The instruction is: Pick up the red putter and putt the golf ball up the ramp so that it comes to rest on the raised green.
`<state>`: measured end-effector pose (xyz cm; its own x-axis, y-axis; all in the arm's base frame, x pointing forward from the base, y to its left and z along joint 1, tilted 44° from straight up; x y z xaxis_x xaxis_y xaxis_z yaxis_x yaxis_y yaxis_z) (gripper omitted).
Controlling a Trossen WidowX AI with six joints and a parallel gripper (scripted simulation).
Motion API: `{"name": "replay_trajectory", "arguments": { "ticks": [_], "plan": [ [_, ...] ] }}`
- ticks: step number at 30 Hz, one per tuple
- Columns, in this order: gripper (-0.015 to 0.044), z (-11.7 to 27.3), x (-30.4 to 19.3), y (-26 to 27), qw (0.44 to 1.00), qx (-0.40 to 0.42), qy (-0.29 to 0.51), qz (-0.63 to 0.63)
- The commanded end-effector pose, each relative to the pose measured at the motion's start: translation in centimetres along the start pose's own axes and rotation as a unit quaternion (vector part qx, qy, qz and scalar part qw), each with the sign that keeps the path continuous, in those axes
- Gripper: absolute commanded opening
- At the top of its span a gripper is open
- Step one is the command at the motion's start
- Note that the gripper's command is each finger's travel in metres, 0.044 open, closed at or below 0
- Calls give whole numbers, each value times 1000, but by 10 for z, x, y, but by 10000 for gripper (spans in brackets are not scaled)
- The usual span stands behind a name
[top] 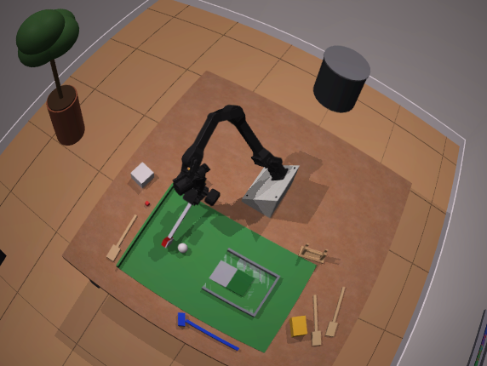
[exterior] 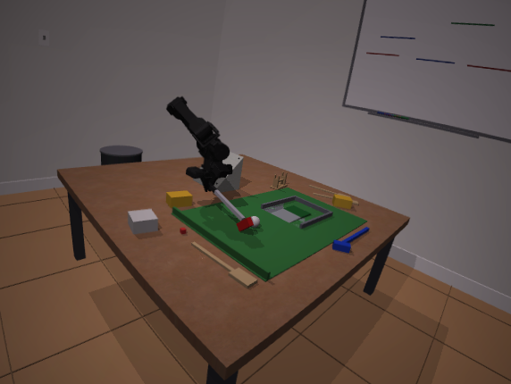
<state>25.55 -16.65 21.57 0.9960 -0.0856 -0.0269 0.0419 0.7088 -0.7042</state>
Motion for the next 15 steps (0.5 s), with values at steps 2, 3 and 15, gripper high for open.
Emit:
{"name": "replay_trajectory", "arguments": {
  "ticks": [2, 3, 15],
  "plan": [
    [0, -1, 0, 0, 1000, 0, 0, 0],
    [0, -1, 0, 0, 1000, 0, 0, 0],
    [0, -2, 0, -13, 1000, 1, -2, 1]
  ]
}}
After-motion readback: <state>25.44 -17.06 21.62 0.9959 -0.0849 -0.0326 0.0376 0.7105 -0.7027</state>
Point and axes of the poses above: the point midway between the two fingers, 35 mm back from their tips, its own z axis back along the fingers, its own y axis across the jaws, x = y × z, the point moved 6 cm from there along z, back along the fingers, and after that the axes turned 3 degrees about z, right-handed, at the moved point
